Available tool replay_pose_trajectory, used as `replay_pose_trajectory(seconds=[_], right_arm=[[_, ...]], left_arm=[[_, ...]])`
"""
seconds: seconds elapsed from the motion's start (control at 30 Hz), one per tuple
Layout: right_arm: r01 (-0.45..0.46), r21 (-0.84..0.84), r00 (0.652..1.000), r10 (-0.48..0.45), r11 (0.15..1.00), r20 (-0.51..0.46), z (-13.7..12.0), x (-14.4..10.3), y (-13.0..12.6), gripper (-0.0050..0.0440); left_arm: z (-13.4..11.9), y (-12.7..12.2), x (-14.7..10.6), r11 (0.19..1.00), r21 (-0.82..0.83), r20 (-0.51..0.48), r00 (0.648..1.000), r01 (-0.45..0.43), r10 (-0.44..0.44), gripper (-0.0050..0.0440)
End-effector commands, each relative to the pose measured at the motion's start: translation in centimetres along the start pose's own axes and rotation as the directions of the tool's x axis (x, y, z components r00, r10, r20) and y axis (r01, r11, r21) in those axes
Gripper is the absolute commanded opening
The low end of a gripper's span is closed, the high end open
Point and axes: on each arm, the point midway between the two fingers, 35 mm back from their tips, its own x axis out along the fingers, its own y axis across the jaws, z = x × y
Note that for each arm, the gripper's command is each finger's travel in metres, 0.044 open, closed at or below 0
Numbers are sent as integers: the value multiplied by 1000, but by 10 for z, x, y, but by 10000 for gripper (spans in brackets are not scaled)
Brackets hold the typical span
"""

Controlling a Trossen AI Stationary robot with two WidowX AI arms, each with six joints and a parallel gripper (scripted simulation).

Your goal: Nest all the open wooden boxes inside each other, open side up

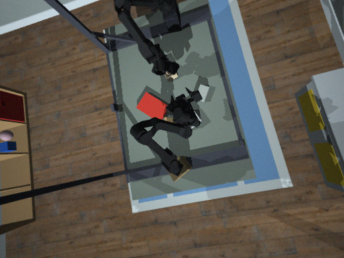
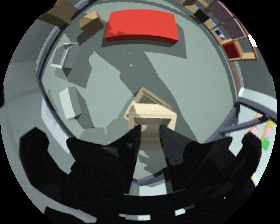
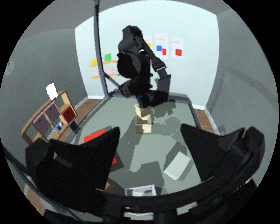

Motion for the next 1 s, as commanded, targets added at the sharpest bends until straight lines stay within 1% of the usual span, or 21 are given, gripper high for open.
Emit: replay_pose_trajectory(seconds=[0.0,0.2,0.27,0.4,0.6,0.77,0.83,0.97], right_arm=[[-3,-14,1000,3,1000,8,5,2,1,400],[-3,-14,1000,3,1000,8,5,2,1,400],[-3,-14,1000,3,1000,8,5,2,1,400],[-3,-14,1000,3,1000,8,5,2,1,400],[-3,-14,1000,3,1000,8,5,2,1,400],[-3,-14,1000,3,1000,8,5,2,1,400],[-3,-14,1000,3,1000,8,5,2,1,400],[-3,-14,1000,3,1000,8,5,2,1,400]], left_arm=[[5,-1,-10,991,129,23,1000,-21,19,192],[5,0,-9,944,329,21,1000,-26,20,192],[5,0,-9,944,329,21,1000,-26,20,192],[4,0,-10,889,456,21,1000,-28,20,192],[3,0,-9,778,628,18,1000,-26,19,192],[4,0,-9,658,753,20,1000,-28,20,192],[4,0,-9,658,753,20,1000,-28,20,192],[4,0,-8,547,837,18,1000,-24,16,192]])
